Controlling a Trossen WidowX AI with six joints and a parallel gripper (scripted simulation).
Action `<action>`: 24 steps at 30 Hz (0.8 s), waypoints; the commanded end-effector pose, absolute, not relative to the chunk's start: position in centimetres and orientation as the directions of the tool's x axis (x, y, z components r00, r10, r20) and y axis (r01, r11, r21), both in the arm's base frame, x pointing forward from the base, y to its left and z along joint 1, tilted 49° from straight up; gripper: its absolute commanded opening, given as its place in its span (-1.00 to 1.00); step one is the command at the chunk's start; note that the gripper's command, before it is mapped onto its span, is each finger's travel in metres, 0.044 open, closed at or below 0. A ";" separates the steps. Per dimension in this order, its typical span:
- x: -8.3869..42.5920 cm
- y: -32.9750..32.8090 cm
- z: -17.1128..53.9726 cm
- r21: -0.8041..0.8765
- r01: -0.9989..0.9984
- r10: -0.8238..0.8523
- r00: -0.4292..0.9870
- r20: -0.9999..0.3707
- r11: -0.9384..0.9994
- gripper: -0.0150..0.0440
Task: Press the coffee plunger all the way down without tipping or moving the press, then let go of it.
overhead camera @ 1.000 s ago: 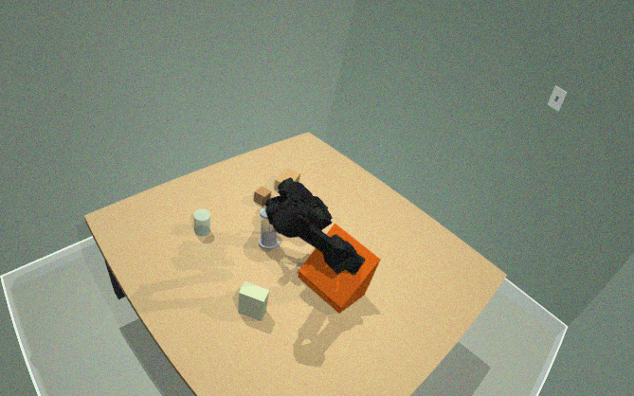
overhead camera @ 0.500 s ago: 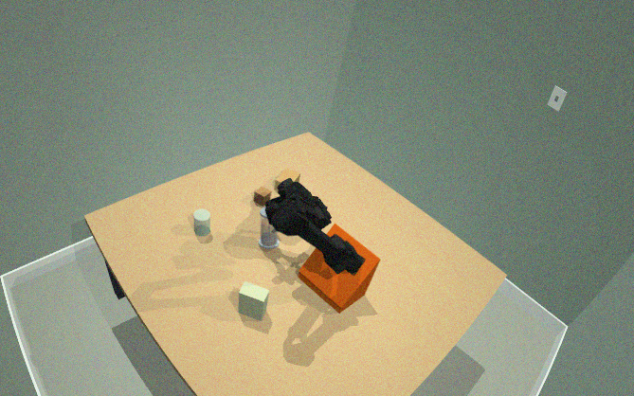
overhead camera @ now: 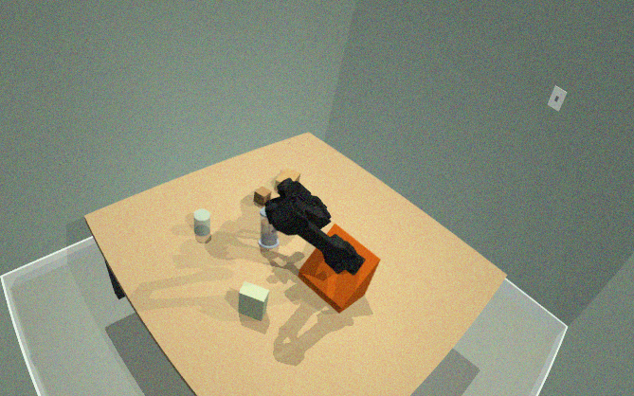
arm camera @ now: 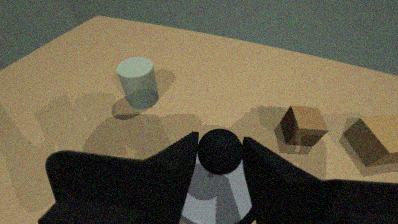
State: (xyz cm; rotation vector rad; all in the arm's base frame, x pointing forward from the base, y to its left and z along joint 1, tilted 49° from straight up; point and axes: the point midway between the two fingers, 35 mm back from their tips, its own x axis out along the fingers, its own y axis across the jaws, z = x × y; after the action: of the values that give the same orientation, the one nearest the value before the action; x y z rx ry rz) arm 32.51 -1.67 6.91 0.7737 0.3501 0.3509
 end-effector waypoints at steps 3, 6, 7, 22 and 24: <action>32.5 -1.7 6.9 0.727 -0.177 0.430 0.886 -0.176 0.664 -0.10; 32.5 -1.7 6.9 0.727 -0.177 0.430 0.886 -0.176 0.664 -0.10; 32.5 -1.7 6.9 0.727 -0.177 0.430 0.886 -0.176 0.664 -0.10; 32.5 -1.7 6.9 0.727 -0.177 0.430 0.886 -0.176 0.664 0.97; 32.5 -1.7 6.9 0.727 -0.177 0.430 0.886 -0.176 0.664 1.00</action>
State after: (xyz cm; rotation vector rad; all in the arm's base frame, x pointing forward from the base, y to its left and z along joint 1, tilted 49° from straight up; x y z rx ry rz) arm 32.50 -1.63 6.96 0.7768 0.3503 0.3559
